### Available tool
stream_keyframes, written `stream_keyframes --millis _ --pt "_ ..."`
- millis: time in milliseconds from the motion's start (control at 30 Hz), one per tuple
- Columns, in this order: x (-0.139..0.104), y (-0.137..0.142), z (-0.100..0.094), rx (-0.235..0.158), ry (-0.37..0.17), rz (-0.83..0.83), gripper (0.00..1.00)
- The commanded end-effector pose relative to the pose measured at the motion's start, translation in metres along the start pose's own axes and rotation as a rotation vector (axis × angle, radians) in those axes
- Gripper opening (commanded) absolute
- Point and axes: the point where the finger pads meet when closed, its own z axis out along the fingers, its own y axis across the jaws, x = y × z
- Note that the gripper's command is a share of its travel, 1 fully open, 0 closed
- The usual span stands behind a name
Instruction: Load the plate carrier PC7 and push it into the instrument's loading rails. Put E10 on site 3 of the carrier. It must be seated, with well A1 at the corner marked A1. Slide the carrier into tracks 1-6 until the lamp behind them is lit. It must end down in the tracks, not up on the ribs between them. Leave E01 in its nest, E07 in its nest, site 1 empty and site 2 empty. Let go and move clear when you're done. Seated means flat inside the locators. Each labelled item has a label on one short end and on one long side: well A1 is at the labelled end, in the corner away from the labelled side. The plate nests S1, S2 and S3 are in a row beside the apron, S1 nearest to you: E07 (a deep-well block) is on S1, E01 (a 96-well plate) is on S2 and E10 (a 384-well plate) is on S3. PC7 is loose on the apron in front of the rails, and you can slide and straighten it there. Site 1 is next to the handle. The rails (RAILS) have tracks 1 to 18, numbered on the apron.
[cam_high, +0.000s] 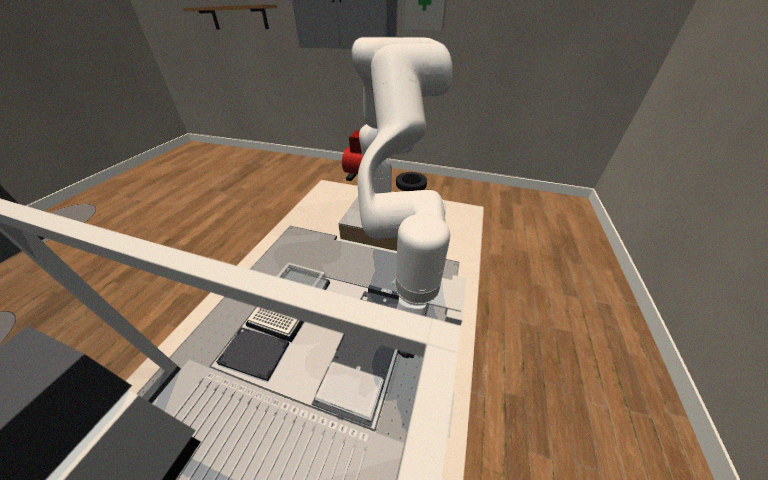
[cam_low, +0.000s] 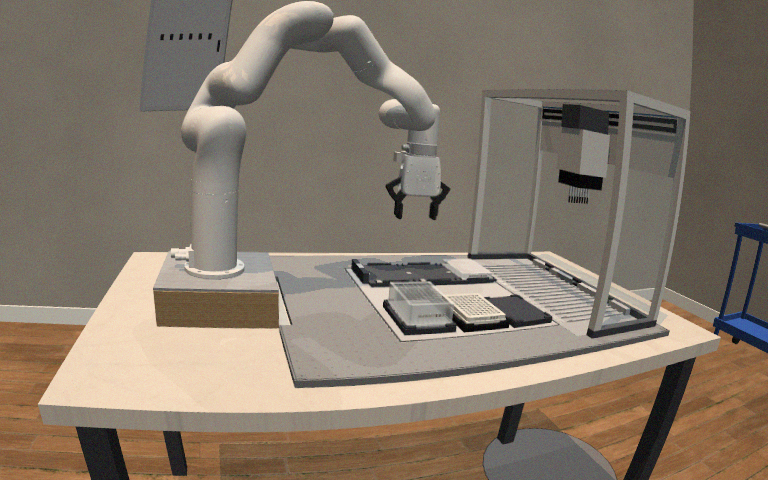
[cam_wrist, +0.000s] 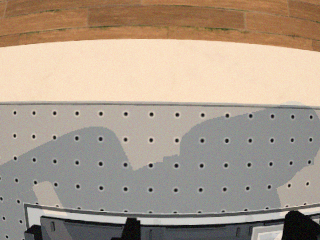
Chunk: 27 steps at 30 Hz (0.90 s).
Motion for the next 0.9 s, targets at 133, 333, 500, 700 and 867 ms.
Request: stream_keyframes --millis 133,333,500,700,867 --pt "-0.009 -0.016 -0.002 -0.004 0.003 0.133 0.81" --pt "-0.021 -0.038 -0.002 -0.004 0.003 0.300 0.81" --pt "-0.030 -0.056 -0.002 -0.004 0.003 0.433 0.81" --pt "-0.044 -0.082 -0.002 -0.004 0.003 0.633 0.81" --pt "-0.056 -0.104 -0.002 -0.003 0.004 0.800 0.81"
